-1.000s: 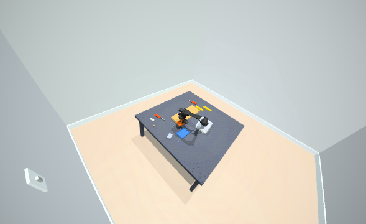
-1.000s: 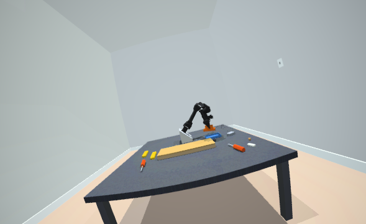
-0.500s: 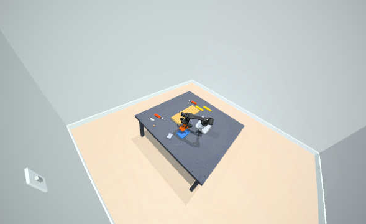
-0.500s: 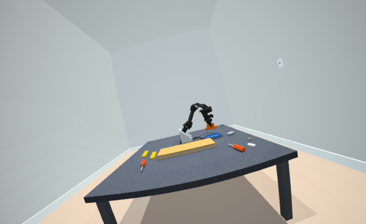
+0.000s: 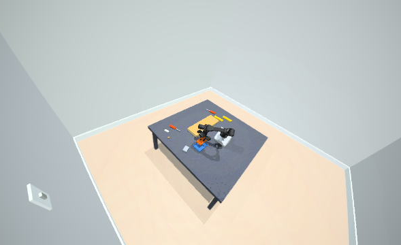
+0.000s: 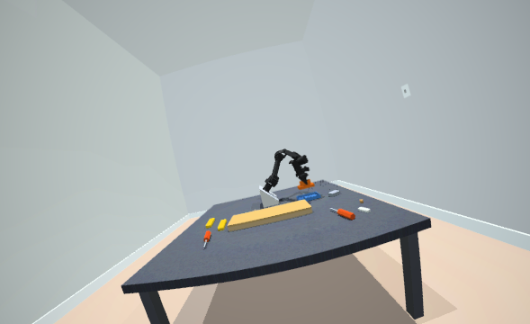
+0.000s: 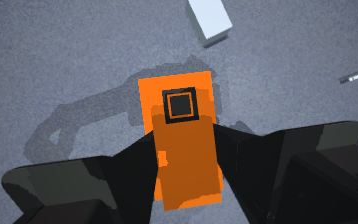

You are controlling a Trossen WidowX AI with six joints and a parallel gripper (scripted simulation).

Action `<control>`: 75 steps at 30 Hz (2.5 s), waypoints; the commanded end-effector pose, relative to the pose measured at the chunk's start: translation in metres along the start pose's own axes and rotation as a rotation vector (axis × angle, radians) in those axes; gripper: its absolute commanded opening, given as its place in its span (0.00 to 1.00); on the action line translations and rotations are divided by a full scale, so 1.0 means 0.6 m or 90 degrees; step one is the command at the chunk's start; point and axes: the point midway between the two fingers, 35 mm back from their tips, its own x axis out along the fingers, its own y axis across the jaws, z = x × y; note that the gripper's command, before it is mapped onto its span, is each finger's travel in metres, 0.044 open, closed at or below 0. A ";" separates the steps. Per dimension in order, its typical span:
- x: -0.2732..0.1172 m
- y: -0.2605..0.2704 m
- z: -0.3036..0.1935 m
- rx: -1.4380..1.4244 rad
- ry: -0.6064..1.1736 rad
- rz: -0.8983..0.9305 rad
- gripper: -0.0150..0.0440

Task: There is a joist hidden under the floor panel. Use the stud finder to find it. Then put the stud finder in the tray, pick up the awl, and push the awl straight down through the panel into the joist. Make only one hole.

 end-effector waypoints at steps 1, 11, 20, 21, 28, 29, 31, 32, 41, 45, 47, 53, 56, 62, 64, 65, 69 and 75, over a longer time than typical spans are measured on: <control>0.007 -0.002 -0.002 0.002 0.002 -0.002 0.25; 0.031 -0.005 -0.009 0.001 0.004 -0.002 0.25; 0.052 -0.005 -0.015 0.001 0.004 -0.002 0.25; 0.055 -0.005 -0.016 0.001 0.003 -0.002 0.25; 0.071 -0.004 -0.020 0.001 0.002 -0.003 0.25; 0.073 -0.004 -0.020 0.001 0.002 -0.003 0.25; 0.078 -0.004 -0.021 0.001 0.001 -0.003 0.25; 0.080 -0.003 -0.022 0.001 0.001 -0.003 0.25; 0.101 0.000 -0.026 0.003 -0.003 -0.004 0.25; 0.105 0.001 -0.027 0.003 -0.004 -0.004 0.25; 0.109 0.001 -0.028 0.003 -0.004 -0.004 0.25; 0.124 0.001 -0.032 0.003 -0.006 -0.004 0.25; 0.132 0.002 -0.034 0.004 -0.006 -0.004 0.25; 0.136 0.005 -0.036 0.001 -0.007 0.000 0.30; 0.136 0.005 -0.036 0.001 -0.007 0.000 0.39; 0.136 0.005 -0.036 0.001 -0.007 0.000 0.43; 0.136 0.005 -0.036 0.001 -0.007 0.000 0.61; 0.126 0.002 -0.034 0.000 -0.004 0.000 0.88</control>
